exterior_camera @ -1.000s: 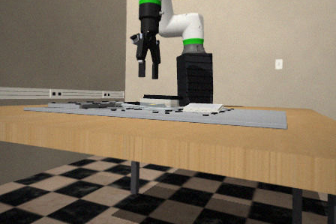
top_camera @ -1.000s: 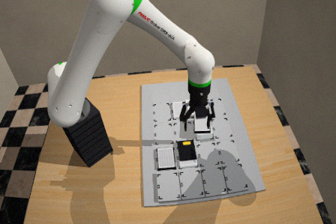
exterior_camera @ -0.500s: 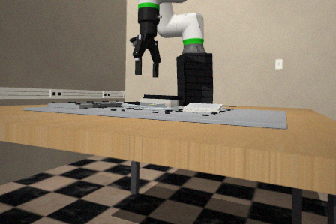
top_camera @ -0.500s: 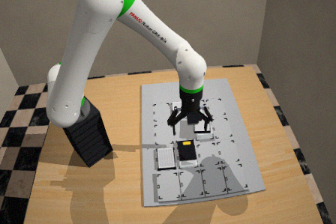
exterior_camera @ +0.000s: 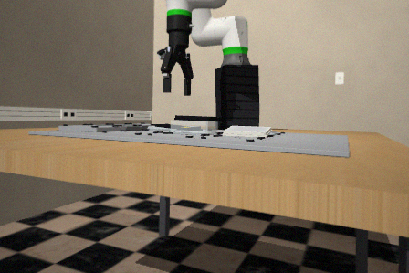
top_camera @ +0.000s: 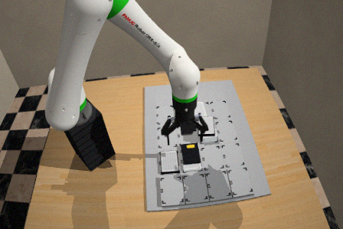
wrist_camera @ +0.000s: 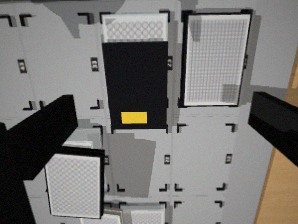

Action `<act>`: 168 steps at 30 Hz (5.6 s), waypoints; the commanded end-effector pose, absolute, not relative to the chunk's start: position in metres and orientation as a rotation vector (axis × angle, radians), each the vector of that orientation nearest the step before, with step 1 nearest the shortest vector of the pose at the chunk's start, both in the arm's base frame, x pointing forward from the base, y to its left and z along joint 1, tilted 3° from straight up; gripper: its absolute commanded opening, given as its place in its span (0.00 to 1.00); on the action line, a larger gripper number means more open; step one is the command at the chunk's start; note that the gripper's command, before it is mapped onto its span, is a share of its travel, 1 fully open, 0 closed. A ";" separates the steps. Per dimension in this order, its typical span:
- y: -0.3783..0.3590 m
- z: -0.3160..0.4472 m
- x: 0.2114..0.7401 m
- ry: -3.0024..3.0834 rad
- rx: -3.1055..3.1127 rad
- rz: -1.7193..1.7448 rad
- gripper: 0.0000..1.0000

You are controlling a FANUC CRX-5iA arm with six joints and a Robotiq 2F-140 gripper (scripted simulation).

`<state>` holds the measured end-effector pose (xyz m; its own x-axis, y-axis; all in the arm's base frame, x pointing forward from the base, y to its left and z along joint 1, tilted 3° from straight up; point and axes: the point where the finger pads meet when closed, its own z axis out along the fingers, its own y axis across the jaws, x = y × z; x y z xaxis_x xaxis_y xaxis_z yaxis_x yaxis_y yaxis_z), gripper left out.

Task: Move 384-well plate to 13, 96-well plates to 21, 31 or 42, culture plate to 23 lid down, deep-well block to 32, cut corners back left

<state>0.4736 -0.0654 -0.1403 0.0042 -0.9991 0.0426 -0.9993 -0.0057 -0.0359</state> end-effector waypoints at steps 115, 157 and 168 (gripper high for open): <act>-0.134 -0.138 0.491 -2.212 2.224 0.090 1.00; -0.126 -0.138 0.491 -2.212 2.224 0.090 1.00; -0.086 -0.140 0.491 -2.212 2.225 0.090 1.00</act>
